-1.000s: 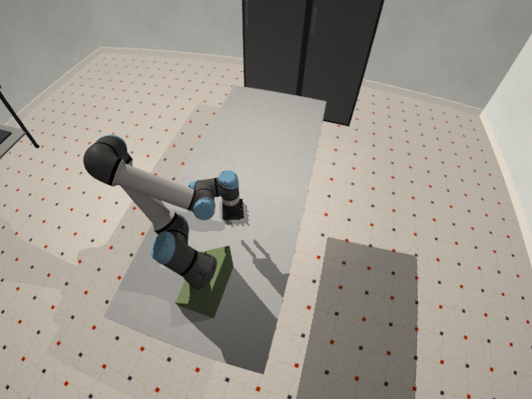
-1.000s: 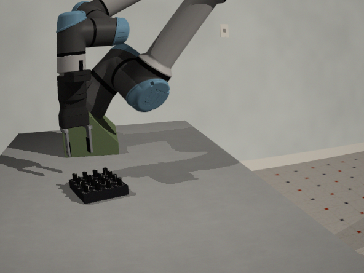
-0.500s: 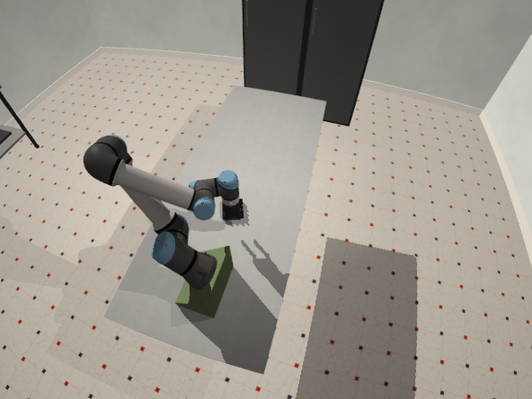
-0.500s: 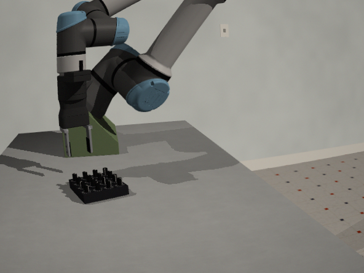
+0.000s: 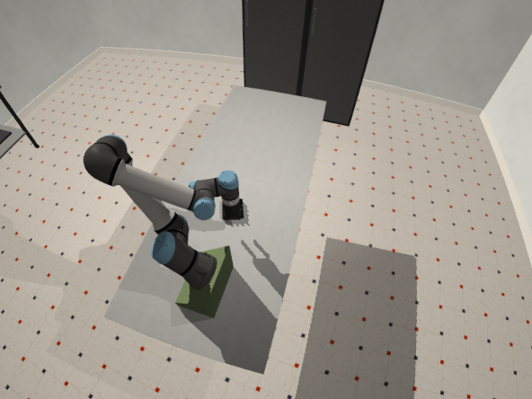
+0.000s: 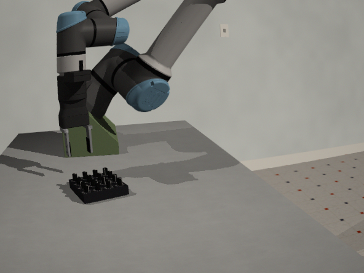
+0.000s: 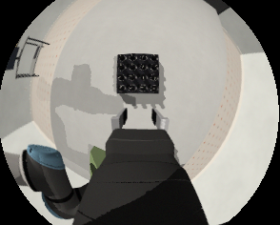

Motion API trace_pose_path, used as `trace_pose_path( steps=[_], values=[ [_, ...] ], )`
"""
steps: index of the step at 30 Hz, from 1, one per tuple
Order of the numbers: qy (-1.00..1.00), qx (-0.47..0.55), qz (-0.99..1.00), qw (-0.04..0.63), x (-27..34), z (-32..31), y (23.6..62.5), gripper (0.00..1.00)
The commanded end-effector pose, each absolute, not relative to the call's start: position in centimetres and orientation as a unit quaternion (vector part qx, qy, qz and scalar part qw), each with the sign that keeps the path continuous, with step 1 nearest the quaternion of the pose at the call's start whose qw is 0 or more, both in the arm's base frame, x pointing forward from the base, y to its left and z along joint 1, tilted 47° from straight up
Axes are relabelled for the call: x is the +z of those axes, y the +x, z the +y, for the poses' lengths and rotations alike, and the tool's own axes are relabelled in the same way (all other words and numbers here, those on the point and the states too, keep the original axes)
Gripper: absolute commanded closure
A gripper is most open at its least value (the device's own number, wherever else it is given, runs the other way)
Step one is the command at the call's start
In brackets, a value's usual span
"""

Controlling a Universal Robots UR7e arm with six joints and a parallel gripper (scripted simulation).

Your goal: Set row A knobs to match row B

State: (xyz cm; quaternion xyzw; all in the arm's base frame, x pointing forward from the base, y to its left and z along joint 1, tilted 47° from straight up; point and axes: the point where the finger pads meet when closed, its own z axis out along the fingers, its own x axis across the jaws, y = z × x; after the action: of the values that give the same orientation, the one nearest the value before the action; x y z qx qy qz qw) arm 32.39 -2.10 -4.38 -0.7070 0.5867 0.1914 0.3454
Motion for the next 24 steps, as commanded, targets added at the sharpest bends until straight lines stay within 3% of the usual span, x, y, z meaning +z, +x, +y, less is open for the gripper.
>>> trace_pose_path(
  steps=[1, 24],
  values=[
    [-0.707, 0.191, 0.587, 0.345, -4.38, -2.15, 32.41, 0.00],
    [-0.703, 0.193, 0.592, 0.344, -4.38, -2.18, 32.46, 0.00]
  ],
)
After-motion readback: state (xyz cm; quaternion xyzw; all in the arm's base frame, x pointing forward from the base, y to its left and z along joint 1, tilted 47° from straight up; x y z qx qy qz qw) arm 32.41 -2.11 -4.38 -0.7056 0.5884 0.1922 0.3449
